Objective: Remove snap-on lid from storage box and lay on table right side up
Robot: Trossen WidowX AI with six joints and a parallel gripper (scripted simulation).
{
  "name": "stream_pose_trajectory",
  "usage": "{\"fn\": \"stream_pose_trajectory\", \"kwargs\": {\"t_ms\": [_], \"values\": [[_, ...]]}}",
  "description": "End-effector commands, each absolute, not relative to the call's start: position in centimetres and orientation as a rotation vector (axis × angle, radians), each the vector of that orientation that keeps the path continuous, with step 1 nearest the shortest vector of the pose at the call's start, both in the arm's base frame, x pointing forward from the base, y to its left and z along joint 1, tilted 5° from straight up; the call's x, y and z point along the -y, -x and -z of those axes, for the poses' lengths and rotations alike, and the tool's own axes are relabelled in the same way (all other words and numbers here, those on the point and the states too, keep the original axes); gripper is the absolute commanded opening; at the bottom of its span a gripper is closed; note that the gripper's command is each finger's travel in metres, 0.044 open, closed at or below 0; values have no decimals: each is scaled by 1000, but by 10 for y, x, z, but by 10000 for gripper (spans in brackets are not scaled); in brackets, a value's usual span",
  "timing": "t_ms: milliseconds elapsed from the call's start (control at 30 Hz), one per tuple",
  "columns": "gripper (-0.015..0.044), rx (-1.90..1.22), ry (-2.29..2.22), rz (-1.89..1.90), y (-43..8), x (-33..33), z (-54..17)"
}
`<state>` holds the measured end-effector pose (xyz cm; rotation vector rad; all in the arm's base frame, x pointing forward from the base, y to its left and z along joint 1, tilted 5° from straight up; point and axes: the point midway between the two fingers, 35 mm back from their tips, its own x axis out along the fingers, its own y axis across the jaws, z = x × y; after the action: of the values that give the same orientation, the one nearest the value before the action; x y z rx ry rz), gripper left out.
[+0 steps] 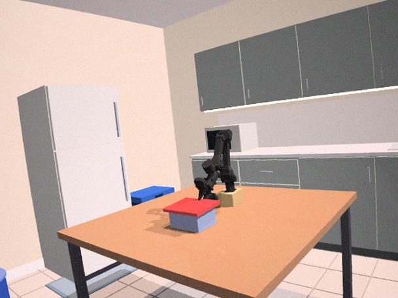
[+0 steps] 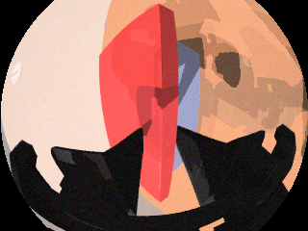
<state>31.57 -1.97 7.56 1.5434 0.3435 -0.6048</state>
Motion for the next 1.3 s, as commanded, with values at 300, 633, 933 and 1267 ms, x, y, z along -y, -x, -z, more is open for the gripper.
{"fn": "stream_pose_trajectory", "kwargs": {"t_ms": [300,633,933,1267], "values": [[0,-341,-1545,605,-315,19,-79],[0,-341,-1544,604,-315,19,-81],[0,-341,-1544,603,-316,19,-80],[0,-341,-1544,603,-317,20,-80]]}}
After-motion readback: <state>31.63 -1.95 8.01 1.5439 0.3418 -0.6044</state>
